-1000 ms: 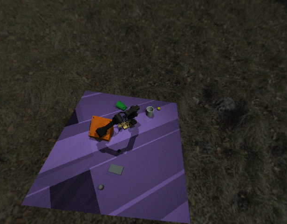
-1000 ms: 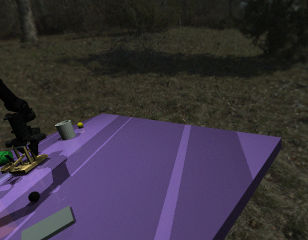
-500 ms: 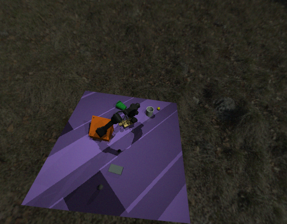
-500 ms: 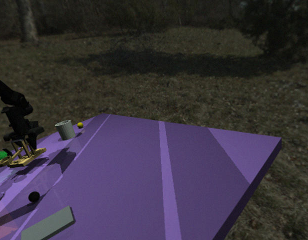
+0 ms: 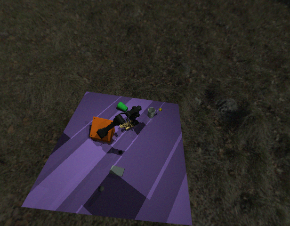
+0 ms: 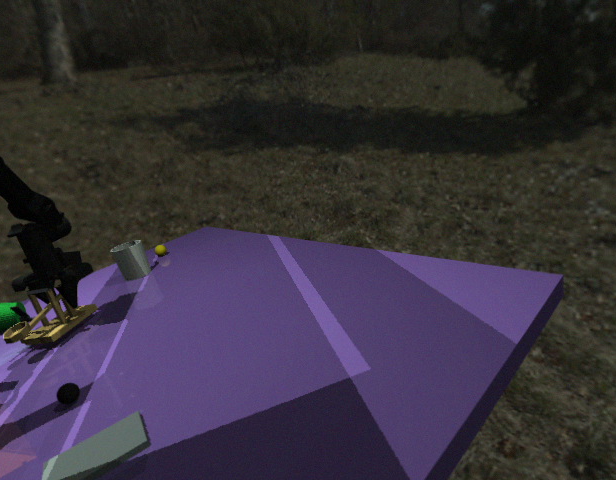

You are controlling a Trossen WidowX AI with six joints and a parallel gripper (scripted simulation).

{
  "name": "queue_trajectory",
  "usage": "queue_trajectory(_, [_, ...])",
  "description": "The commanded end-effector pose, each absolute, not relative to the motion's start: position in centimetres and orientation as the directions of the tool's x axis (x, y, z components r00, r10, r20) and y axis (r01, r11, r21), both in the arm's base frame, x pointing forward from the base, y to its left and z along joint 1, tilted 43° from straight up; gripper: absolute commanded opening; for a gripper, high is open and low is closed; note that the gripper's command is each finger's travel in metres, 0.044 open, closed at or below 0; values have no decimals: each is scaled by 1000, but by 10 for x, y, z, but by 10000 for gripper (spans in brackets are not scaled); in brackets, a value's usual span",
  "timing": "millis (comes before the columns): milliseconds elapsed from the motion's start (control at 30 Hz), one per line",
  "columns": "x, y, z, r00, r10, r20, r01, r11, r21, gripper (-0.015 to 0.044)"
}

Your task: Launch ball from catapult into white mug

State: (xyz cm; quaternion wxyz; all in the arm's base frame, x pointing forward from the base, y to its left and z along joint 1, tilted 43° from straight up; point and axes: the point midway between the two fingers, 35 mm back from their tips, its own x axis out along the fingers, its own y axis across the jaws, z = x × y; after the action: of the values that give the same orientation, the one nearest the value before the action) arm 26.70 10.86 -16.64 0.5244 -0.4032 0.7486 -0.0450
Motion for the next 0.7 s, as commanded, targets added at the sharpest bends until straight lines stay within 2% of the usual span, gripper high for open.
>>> queue_trajectory(0, [268,107,-169,-115,-649,-752,-561,667,-490,0])
queue_trajectory(367, [266,102,-174,-125,-651,-748,-557,670,-491,0])
queue_trajectory(667, [266,102,-174,-125,-651,-748,-557,670,-491,236])
